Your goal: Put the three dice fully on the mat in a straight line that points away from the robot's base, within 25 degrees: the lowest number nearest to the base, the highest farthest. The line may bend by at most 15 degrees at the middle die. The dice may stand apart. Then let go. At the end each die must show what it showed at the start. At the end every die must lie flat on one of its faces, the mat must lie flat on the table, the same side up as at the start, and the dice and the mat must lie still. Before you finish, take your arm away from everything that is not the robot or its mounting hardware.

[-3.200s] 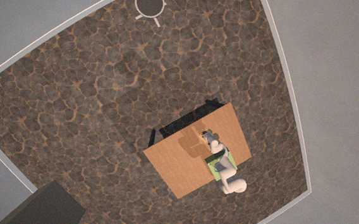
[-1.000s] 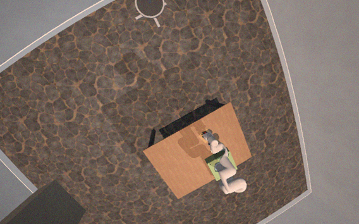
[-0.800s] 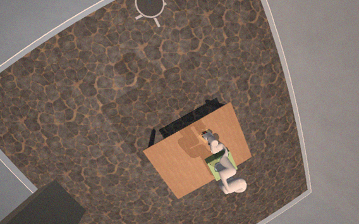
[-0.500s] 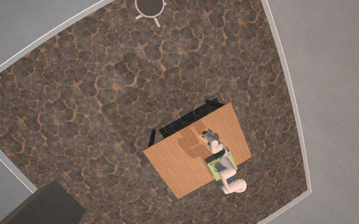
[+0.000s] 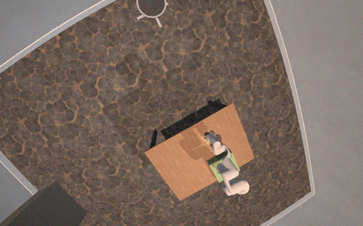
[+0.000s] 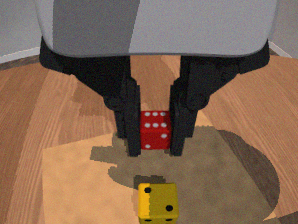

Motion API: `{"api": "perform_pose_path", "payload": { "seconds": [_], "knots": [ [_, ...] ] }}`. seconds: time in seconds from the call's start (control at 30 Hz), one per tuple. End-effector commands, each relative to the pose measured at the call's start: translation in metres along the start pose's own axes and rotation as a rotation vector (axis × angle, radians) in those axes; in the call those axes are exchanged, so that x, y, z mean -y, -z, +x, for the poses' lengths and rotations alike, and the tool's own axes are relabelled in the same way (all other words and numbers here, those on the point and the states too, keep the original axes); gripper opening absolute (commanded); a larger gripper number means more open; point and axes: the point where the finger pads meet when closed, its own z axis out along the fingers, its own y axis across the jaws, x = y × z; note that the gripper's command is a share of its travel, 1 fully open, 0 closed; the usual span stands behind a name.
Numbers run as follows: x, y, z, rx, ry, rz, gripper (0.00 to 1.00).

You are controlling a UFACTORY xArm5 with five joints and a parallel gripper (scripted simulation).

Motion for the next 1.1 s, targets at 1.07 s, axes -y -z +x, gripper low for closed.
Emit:
{"api": "perform_pose_path", "payload": {
  "seconds": [1.07],
  "knots": [
    [0.0001, -0.0029, -0.0014, 0.004, 0.0, 0.0, 0.15]
  ]
}}
